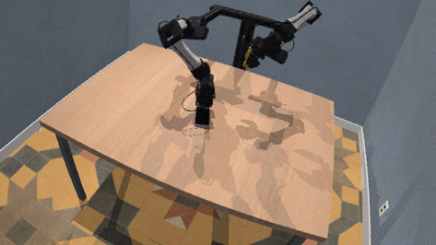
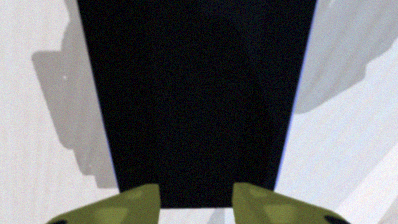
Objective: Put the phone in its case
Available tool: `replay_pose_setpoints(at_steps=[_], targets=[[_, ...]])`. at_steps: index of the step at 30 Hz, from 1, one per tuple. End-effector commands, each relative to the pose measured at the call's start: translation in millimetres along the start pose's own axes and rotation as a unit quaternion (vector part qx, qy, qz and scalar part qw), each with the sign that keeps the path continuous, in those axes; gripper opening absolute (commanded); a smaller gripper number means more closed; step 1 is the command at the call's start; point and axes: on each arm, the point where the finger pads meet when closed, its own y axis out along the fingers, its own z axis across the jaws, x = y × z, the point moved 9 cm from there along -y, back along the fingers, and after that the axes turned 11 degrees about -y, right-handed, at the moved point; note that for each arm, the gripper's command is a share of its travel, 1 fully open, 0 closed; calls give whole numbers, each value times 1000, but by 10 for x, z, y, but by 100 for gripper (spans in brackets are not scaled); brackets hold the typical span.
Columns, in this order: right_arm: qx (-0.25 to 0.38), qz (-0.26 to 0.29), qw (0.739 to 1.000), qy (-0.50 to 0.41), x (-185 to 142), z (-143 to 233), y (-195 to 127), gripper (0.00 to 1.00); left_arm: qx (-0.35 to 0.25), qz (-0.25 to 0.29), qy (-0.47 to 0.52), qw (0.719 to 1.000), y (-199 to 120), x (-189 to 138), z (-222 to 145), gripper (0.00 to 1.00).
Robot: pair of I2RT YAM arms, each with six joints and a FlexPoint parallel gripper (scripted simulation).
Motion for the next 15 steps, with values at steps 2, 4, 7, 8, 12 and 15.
replay_pose_setpoints(at_steps=[2,4,7,8,12,15], targets=[[4,-14,1000,-1,47,16,-6,36,3,-13,0,1000,-74,43,46,100],[4,-14,1000,-1,51,13,-9,36,3,-13,0,1000,-74,43,46,100],[3,-10,1000,-1,32,9,32,36,3,-13,0,1000,-74,43,46,100],[3,-8,1000,-1,25,8,58,36,3,-13,0,1000,-74,43,46,100],[2,-8,1000,1,33,3,113,36,3,-13,0,1000,-74,43,46,100],[2,-8,1000,1,35,1,154,36,3,-13,0,1000,-74,43,46,100]])
